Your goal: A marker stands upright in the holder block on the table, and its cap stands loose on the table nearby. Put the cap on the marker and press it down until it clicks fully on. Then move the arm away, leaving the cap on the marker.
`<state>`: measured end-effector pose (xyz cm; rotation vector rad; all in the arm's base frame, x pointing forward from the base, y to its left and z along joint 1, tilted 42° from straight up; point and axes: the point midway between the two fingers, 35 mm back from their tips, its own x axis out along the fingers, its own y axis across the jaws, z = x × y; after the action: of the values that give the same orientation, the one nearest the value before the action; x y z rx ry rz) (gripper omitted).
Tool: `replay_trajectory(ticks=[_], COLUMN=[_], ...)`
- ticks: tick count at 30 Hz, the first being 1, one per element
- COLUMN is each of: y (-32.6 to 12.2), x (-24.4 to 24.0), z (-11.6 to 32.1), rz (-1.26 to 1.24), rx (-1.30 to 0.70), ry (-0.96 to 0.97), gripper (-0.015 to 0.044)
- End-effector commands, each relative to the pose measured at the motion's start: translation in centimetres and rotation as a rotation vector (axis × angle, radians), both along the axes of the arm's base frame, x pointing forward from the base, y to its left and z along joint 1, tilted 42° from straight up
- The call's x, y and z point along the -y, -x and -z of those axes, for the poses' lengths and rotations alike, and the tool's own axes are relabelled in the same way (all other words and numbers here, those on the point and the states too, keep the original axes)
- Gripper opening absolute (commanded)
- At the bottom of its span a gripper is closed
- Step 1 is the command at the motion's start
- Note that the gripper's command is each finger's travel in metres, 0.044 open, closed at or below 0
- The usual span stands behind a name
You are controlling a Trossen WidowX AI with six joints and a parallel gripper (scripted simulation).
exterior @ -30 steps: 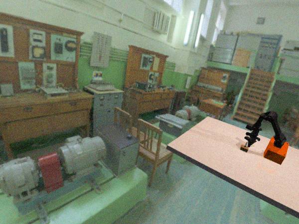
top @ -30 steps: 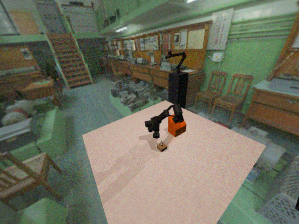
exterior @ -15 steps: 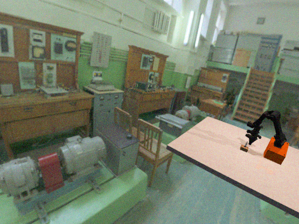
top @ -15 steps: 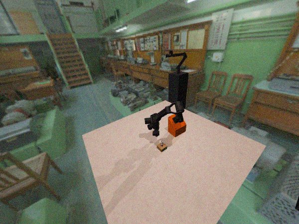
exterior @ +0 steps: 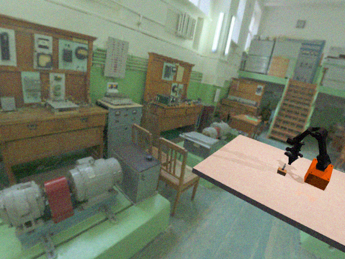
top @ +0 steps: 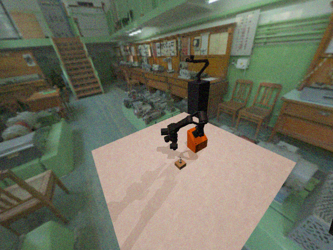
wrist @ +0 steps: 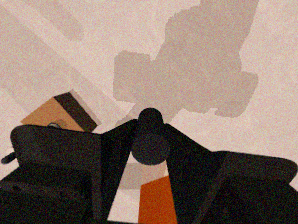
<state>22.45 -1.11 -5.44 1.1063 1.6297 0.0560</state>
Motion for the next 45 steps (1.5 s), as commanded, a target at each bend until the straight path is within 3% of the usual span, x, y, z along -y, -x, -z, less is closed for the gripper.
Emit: replay_trajectory(ticks=[1,33,45], y=[-0.8,-4.0,-4.0], x=[-0.1,-5.9,-6.6], z=[-1.2,-13.0,-12.7], rz=[-0.001,-0.002,-0.002], rx=[0.004,0.006,0.006], ry=[0.009,0.0,-0.001], gripper=[0.0,0.0,0.0])
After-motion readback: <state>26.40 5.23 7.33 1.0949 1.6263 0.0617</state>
